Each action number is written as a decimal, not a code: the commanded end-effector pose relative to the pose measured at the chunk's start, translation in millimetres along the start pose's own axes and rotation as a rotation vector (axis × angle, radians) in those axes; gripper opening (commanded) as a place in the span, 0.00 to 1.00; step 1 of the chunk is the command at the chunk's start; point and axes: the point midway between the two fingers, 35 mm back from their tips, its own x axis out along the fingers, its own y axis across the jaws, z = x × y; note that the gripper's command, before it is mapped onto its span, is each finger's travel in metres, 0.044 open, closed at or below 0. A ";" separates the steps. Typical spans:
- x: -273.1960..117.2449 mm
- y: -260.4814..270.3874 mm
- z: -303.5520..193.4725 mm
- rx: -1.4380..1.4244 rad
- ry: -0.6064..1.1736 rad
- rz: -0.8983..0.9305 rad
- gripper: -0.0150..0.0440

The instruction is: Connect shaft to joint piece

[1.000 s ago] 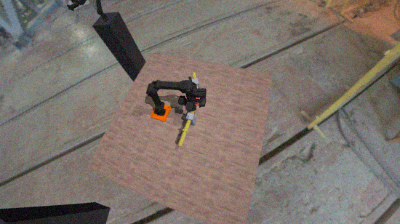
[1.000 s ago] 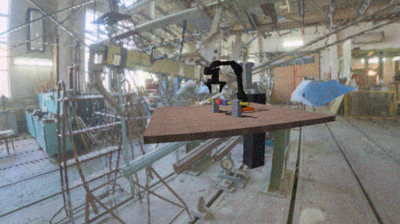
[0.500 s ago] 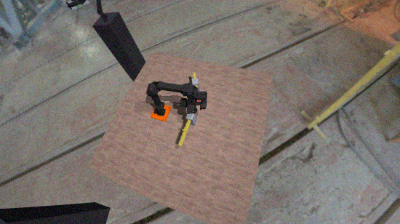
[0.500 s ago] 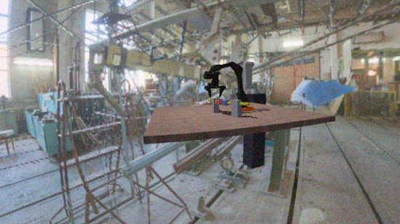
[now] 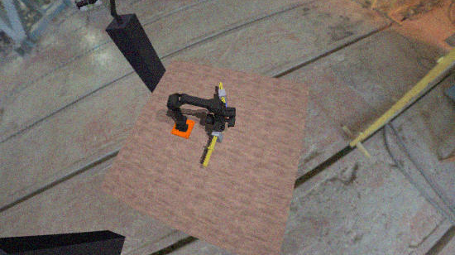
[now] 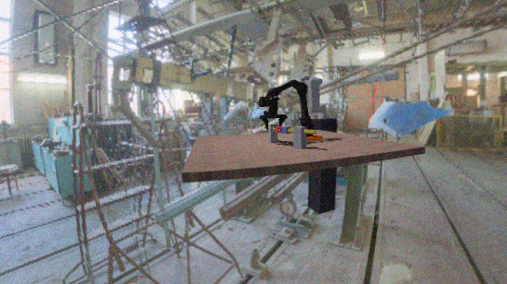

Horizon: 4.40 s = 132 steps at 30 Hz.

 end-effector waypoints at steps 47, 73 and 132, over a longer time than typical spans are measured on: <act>29.1 -1.0 -67.5 -0.002 0.003 -0.006 0.56; 29.1 -1.0 -67.5 -0.002 0.003 -0.006 0.56; 29.1 -1.0 -67.5 -0.002 0.003 -0.006 0.56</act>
